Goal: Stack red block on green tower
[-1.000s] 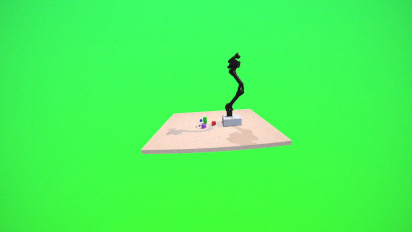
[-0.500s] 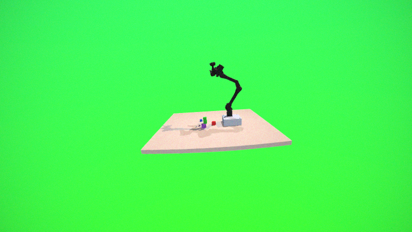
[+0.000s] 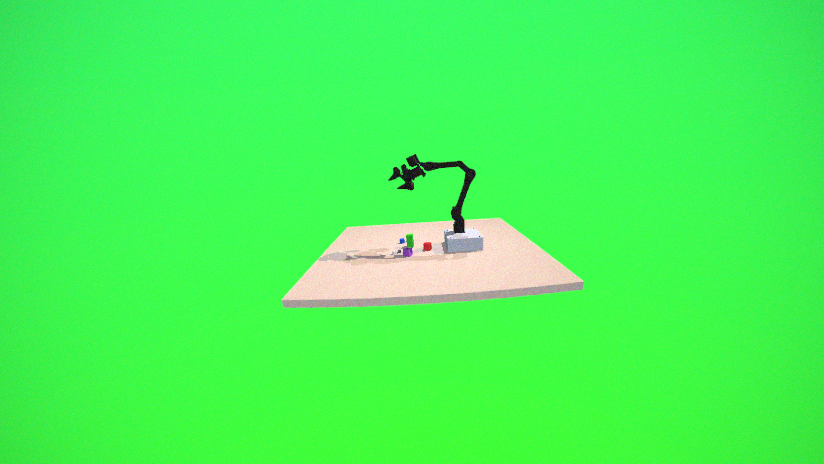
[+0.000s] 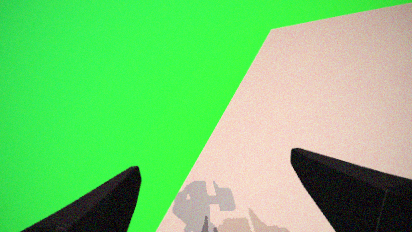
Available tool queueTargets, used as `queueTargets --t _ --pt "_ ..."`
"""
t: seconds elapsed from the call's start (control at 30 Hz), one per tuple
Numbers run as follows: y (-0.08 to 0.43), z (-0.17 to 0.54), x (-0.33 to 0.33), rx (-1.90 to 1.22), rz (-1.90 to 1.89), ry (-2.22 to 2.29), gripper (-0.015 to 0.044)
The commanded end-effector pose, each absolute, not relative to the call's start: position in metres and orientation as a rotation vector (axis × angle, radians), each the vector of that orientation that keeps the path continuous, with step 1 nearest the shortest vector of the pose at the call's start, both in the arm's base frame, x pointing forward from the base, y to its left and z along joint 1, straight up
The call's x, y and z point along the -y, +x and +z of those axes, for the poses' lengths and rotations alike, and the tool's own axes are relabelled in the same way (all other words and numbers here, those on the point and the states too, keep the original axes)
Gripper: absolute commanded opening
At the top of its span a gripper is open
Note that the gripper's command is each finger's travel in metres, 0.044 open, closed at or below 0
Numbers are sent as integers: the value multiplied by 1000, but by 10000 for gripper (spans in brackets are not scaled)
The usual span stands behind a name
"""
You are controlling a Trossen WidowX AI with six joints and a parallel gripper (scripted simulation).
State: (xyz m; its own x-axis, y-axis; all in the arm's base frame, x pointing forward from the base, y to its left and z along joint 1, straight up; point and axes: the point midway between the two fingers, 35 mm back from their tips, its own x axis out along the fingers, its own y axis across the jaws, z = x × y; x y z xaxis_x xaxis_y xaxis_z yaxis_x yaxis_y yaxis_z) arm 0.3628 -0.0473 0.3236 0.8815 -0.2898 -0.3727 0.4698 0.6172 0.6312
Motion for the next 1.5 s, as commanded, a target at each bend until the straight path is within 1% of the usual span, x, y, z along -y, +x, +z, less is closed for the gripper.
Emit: queueTargets --t 0.0,0.17,0.33,0.47,0.77,1.03,1.47 --pt "359 258 10 -516 -396 707 440" --pt "323 170 -41 -912 -320 555 440" --pt "260 102 -76 -1291 -249 375 440" --pt "209 70 -87 -1531 -212 241 440" --pt "201 64 -88 -1544 -210 234 440" --pt "201 16 -87 -1544 -210 234 440" --pt "202 2 -87 -1544 -210 234 440"
